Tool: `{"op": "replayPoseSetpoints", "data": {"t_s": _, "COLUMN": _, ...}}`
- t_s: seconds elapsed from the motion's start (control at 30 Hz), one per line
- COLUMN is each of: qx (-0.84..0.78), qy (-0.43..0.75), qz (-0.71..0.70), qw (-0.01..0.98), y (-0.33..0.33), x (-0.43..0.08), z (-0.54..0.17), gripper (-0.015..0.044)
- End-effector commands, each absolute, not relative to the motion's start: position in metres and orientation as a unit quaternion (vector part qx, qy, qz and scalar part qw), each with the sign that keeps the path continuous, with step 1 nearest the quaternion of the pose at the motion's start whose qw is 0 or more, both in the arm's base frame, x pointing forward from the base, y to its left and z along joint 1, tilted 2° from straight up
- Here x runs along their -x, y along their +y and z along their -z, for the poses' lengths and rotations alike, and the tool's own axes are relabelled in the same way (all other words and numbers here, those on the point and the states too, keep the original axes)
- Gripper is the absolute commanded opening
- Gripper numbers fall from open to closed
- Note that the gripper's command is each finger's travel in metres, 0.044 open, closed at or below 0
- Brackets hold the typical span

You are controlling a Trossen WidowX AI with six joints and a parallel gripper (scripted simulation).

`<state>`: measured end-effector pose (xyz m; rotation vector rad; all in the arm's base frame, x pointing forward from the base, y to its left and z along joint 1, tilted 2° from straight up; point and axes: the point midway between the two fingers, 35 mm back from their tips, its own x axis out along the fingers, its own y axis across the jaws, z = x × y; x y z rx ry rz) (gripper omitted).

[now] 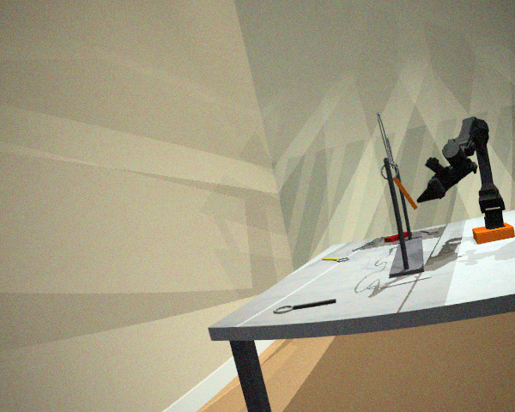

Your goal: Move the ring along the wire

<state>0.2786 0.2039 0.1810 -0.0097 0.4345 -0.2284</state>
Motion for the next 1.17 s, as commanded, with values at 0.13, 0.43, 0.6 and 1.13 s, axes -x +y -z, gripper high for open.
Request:
{"op": "replayPoseSetpoints", "data": {"t_s": 0.13, "qx": 0.004, "qy": 0.217, "qz": 0.114, "qw": 0.969, "y": 0.211, "x": -0.251, "z": -0.193, "gripper": 0.0265}}
{"op": "replayPoseSetpoints", "data": {"t_s": 0.43, "qx": 0.005, "qy": 0.214, "qz": 0.113, "qw": 0.97, "y": 0.214, "x": -0.235, "z": -0.203, "gripper": 0.044}}
{"op": "replayPoseSetpoints", "data": {"t_s": 0.6, "qx": 0.005, "qy": 0.214, "qz": 0.113, "qw": 0.97, "y": 0.214, "x": -0.235, "z": -0.203, "gripper": 0.044}}
{"op": "replayPoseSetpoints", "data": {"t_s": 1.13, "qx": 0.005, "qy": 0.214, "qz": 0.113, "qw": 0.97, "y": 0.214, "x": -0.235, "z": -0.203, "gripper": 0.044}}
